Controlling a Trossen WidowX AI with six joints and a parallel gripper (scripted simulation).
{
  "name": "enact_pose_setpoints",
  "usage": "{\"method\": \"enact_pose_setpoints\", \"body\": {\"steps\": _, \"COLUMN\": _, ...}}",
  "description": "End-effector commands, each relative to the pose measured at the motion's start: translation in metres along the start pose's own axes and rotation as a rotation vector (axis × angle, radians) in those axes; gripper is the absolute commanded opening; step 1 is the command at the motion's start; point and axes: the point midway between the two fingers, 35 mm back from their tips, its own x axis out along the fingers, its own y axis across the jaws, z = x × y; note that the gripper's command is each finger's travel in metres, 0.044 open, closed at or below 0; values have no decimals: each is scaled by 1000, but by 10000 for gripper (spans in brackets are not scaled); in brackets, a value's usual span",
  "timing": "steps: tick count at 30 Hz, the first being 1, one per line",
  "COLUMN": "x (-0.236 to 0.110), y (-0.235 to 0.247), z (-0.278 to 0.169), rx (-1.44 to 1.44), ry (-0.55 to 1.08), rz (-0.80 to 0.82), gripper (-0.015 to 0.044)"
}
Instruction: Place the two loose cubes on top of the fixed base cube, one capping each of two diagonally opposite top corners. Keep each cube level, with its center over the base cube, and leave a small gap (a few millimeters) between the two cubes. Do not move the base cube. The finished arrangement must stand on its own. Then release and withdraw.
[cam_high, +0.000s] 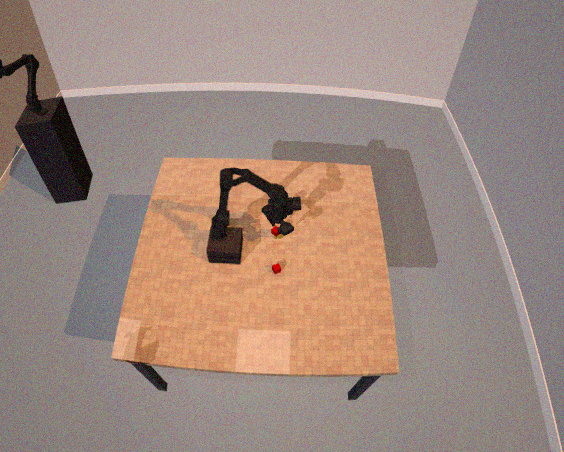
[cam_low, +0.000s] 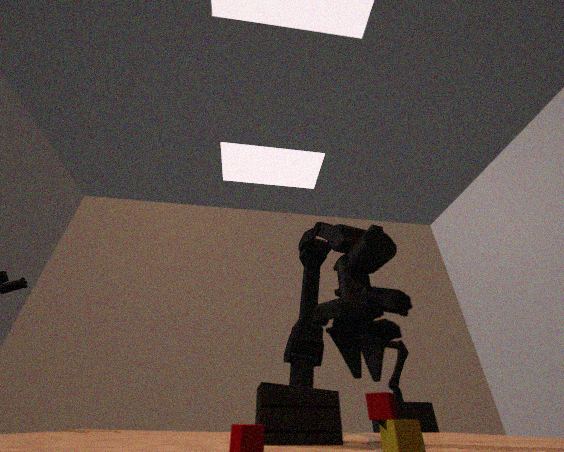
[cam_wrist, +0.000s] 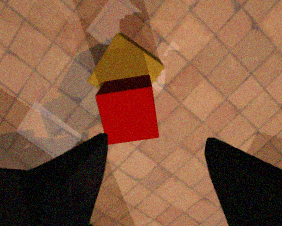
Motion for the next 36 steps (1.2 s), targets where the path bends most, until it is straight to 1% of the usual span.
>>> {"method": "enact_pose_setpoints", "body": {"steps": 1, "x": -5, "y": -25, "z": -7, "rx": 226, "ry": -7, "rz": -11, "gripper": 265}}
{"method": "enact_pose_setpoints", "body": {"steps": 11, "x": -20, "y": -95, "z": -50, "rx": 1007, "ry": -23, "rz": -31, "gripper": 265}}
{"method": "enact_pose_setpoints", "body": {"steps": 21, "x": -36, "y": -142, "z": -104, "rx": 1753, "ry": -11, "rz": -16, "gripper": 265}}
{"method": "enact_pose_setpoints", "body": {"steps": 23, "x": -37, "y": -145, "z": -108, "rx": 1802, "ry": -10, "rz": -15, "gripper": 265}}
{"method": "enact_pose_setpoints", "body": {"steps": 27, "x": -35, "y": -145, "z": -107, "rx": 1802, "ry": -10, "rz": -15, "gripper": 265}}
{"method": "enact_pose_setpoints", "body": {"steps": 29, "x": -22, "y": -147, "z": -107, "rx": 1802, "ry": -10, "rz": -15, "gripper": 265}}
{"method": "enact_pose_setpoints", "body": {"steps": 33, "x": 19, "y": -146, "z": -108, "rx": 1802, "ry": -10, "rz": -15, "gripper": 265}}
{"method": "enact_pose_setpoints", "body": {"steps": 36, "x": 25, "y": -146, "z": -108, "rx": 1802, "ry": -10, "rz": -14, "gripper": 265}}
